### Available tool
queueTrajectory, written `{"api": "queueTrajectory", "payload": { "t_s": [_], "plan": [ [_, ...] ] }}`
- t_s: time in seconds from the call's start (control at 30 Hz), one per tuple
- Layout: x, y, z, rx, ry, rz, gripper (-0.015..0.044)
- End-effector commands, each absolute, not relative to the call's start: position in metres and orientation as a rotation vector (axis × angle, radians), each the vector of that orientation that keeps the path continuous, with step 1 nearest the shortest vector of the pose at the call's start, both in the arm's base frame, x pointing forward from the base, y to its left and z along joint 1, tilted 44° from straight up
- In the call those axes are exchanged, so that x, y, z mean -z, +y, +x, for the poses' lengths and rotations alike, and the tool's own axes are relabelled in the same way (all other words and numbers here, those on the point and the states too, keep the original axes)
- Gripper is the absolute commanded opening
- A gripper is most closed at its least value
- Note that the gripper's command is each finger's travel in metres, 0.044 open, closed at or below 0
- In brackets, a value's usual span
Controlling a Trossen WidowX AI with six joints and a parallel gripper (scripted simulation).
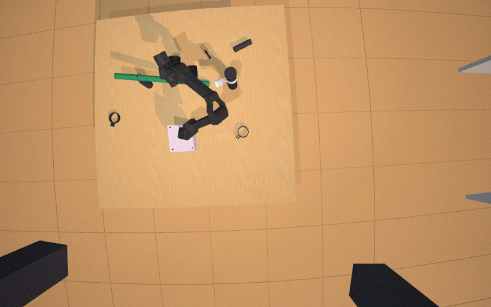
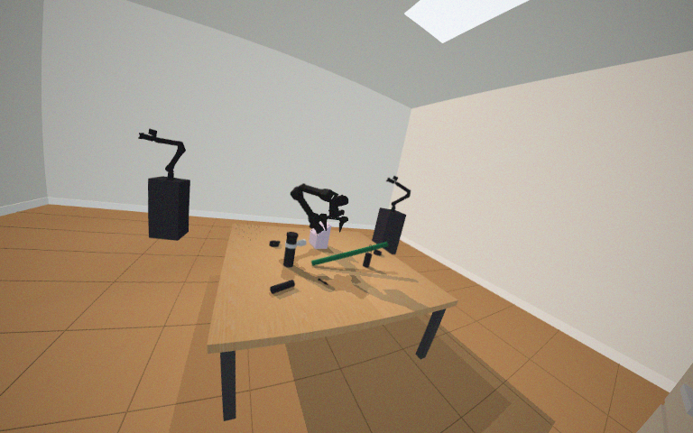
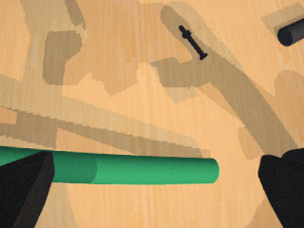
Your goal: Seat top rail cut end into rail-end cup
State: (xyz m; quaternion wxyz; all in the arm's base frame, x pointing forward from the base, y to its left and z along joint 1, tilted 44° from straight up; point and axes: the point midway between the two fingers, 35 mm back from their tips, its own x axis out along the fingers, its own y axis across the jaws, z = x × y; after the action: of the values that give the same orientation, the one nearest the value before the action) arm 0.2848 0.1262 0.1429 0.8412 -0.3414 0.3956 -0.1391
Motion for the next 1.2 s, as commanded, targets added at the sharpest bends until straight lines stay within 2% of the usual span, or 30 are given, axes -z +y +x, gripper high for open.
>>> {"api": "queueTrajectory", "payload": {
  "t_s": [0.0, 0.4, 0.87, 1.17],
  "plan": [
    [-0.149, 0.114, 0.286, 0.241, 0.888, -0.82, 0.044],
    [-0.19, 0.041, 0.282, -0.273, 1.056, -1.492, 0.044],
    [-0.238, -0.026, 0.246, -0.874, 0.839, -2.306, 0.044],
    [-0.241, -0.029, 0.243, -0.913, 0.812, -2.371, 0.044]
  ]
}}
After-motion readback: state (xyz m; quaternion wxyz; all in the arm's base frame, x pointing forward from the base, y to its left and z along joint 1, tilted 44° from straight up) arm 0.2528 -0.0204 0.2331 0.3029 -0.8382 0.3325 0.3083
